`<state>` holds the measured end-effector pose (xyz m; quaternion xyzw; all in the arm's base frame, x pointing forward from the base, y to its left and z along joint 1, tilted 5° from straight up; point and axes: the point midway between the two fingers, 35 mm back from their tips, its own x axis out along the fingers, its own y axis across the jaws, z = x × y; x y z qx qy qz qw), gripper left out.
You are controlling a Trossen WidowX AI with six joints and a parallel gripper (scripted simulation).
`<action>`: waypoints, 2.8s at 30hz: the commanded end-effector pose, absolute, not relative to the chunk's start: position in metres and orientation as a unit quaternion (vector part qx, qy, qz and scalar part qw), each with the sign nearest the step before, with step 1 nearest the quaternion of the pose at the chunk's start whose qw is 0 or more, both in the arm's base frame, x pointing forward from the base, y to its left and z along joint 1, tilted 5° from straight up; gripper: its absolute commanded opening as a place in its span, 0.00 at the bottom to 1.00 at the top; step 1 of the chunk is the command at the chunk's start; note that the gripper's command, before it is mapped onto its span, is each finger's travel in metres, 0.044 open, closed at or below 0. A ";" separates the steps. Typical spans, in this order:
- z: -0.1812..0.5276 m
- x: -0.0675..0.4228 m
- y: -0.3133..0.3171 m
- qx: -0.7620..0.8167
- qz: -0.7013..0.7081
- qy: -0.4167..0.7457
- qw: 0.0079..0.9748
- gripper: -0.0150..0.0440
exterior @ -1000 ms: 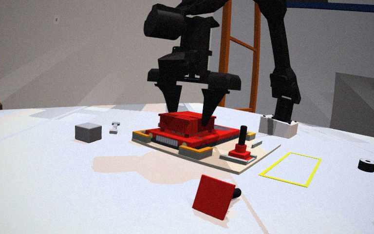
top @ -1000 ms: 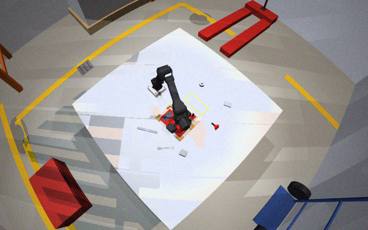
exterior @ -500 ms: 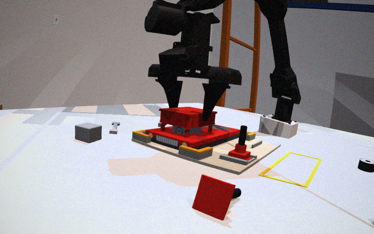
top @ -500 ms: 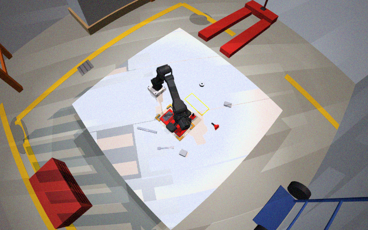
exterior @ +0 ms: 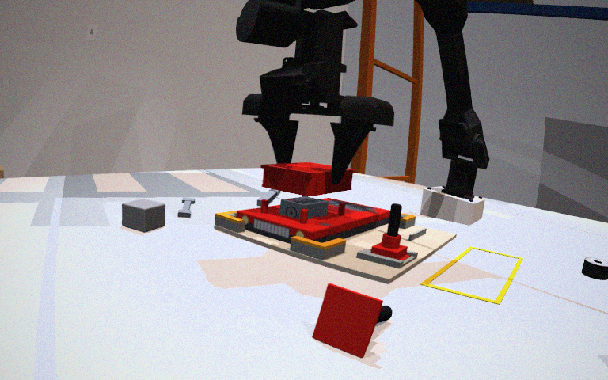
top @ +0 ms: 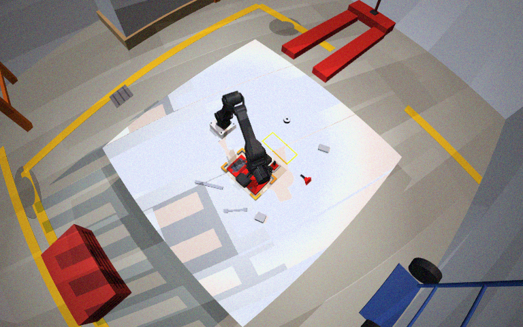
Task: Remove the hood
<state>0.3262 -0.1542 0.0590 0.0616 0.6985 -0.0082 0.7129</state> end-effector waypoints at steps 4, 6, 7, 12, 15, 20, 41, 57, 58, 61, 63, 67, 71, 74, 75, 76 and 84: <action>0.095 0.327 -0.157 0.057 -0.010 0.692 0.719 0.25; 0.099 0.327 -0.158 0.057 -0.010 0.692 0.719 0.25; 0.099 0.327 -0.158 0.057 -0.010 0.692 0.719 0.25; 0.093 0.333 -0.137 0.060 -0.010 0.695 0.717 0.25; 0.095 0.337 -0.119 0.060 -0.009 0.695 0.717 0.25; 0.098 0.342 -0.089 0.060 -0.009 0.694 0.717 0.25; 0.111 0.334 0.034 0.063 -0.004 0.692 0.719 0.25; 0.111 0.321 0.075 0.066 -0.001 0.692 0.719 0.25; 0.110 0.321 0.075 0.066 -0.001 0.692 0.719 0.25; 0.107 0.322 0.075 0.066 -0.001 0.692 0.719 0.25; 0.105 0.322 0.076 0.066 -0.001 0.692 0.719 0.25; 0.102 0.323 0.076 0.066 -0.001 0.692 0.719 0.25; 0.098 0.323 0.076 0.066 -0.001 0.692 0.719 0.25; 0.095 0.323 0.077 0.066 -0.001 0.692 0.719 0.25; 0.094 0.323 0.077 0.066 -0.001 0.692 0.719 0.25; 0.093 0.323 0.077 0.066 -0.001 0.692 0.719 0.25; 0.085 0.324 0.078 0.066 -0.001 0.692 0.719 0.25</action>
